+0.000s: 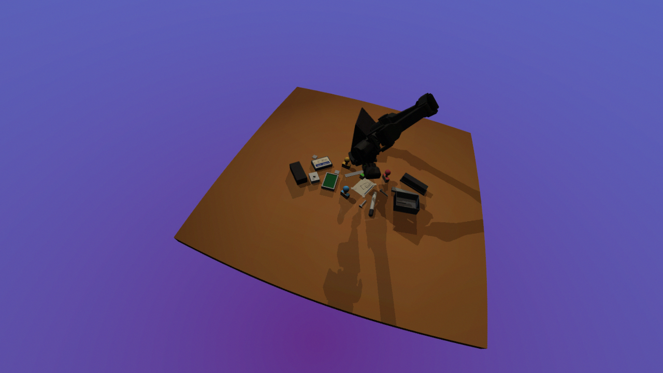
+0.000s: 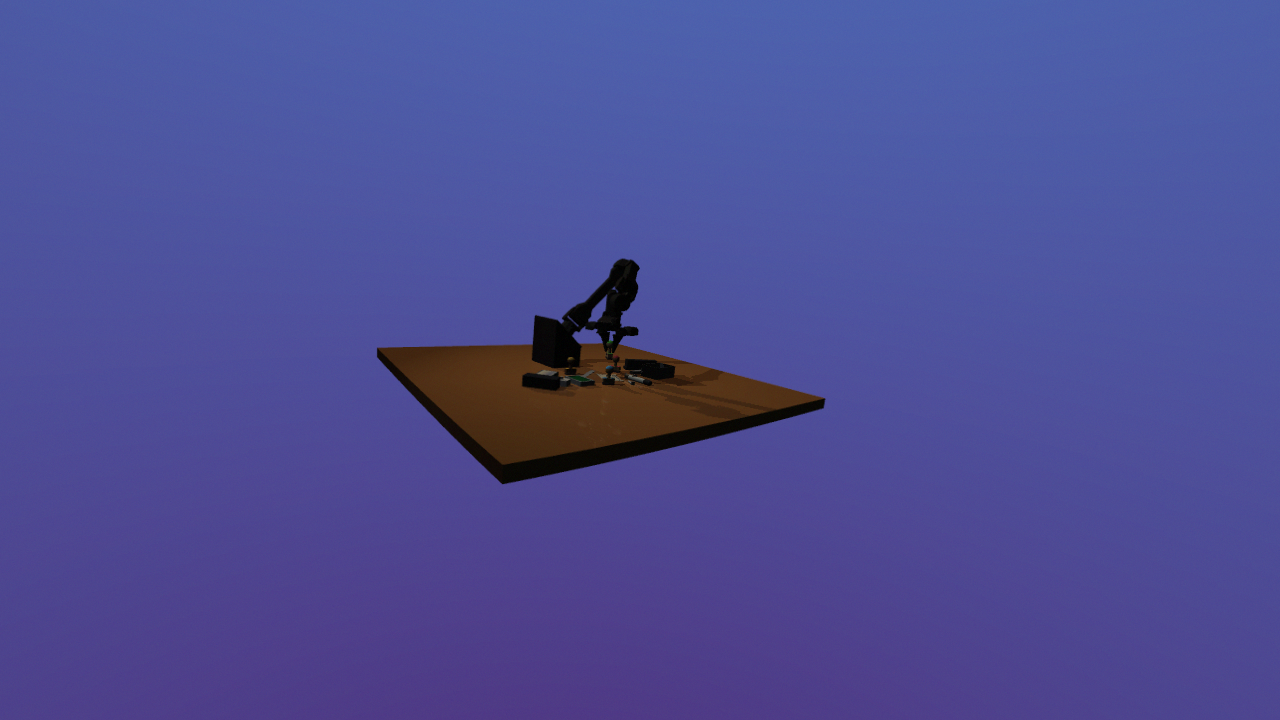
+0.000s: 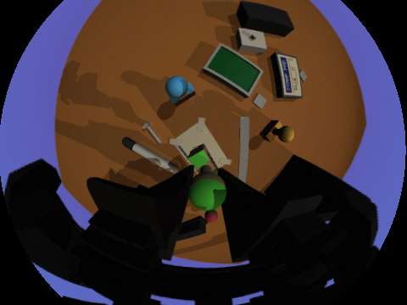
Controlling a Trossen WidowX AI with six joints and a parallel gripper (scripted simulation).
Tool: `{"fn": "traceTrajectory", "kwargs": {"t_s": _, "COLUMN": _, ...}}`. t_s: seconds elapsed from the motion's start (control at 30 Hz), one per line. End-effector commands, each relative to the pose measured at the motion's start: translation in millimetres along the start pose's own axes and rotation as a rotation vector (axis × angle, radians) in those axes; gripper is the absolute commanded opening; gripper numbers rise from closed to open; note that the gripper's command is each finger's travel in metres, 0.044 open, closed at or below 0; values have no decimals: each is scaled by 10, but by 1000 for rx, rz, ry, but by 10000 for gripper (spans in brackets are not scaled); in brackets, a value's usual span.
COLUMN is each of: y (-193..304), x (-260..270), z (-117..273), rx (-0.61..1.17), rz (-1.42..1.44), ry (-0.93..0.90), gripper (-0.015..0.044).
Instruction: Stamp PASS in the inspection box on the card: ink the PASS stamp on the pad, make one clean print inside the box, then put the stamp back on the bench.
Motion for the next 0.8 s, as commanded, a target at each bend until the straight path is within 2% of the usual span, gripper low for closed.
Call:
{"fn": "traceTrajectory", "kwargs": {"t_s": 0.0, "y": 134, "x": 6, "z": -6, "rx": 2, "rz": -108, "ry": -6, "gripper": 0}}
{"fn": "traceTrajectory", "kwargs": {"t_s": 0.77, "y": 210, "x": 14, "z": -133, "rx": 4, "rz": -177, "ry": -7, "gripper": 0}}
Point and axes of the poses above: the point midway between the two fingers, 35 mm back from their tips, its own z axis back along the fingers, its own x axis across the jaws, y = z × x, the point moved 5 cm from there along z, back along the fingers, and after that the axes turned 5 degrees about z, right-handed, at the moved point
